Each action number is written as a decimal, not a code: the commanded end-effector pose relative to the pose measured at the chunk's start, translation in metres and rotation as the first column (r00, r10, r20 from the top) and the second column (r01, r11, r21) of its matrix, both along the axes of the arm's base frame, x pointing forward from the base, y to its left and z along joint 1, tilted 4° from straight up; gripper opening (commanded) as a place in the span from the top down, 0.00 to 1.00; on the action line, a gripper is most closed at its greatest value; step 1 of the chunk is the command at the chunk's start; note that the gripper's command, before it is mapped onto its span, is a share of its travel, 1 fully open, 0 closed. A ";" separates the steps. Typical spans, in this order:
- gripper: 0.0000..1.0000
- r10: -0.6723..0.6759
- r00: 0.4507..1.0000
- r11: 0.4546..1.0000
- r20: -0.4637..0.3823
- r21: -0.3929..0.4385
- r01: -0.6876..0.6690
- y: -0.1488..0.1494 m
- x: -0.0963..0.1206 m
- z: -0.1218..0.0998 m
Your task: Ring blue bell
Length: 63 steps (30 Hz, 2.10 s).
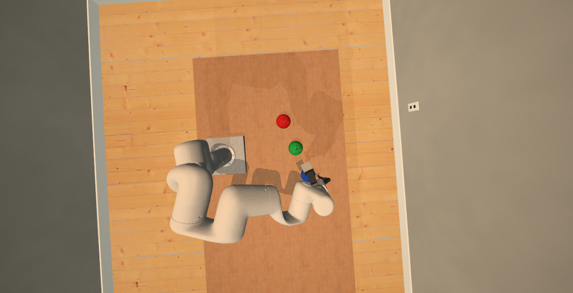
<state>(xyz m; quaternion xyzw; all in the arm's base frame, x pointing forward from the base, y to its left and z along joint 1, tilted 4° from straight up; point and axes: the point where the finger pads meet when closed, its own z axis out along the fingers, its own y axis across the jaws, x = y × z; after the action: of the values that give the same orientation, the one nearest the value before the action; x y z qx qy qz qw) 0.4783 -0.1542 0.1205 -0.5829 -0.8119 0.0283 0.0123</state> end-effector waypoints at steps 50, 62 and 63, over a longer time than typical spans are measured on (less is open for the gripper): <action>1.00 0.016 1.000 1.000 0.005 -0.027 -0.016 0.003 0.003 0.003; 1.00 0.016 1.000 1.000 0.005 -0.027 -0.016 0.003 0.003 0.001; 1.00 0.016 1.000 1.000 0.005 -0.027 -0.016 0.003 0.003 0.001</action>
<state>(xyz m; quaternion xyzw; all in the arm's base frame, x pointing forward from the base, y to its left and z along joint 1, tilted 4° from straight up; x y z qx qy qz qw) 0.4794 -0.1508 0.1202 -0.5766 -0.8161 0.0388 0.0041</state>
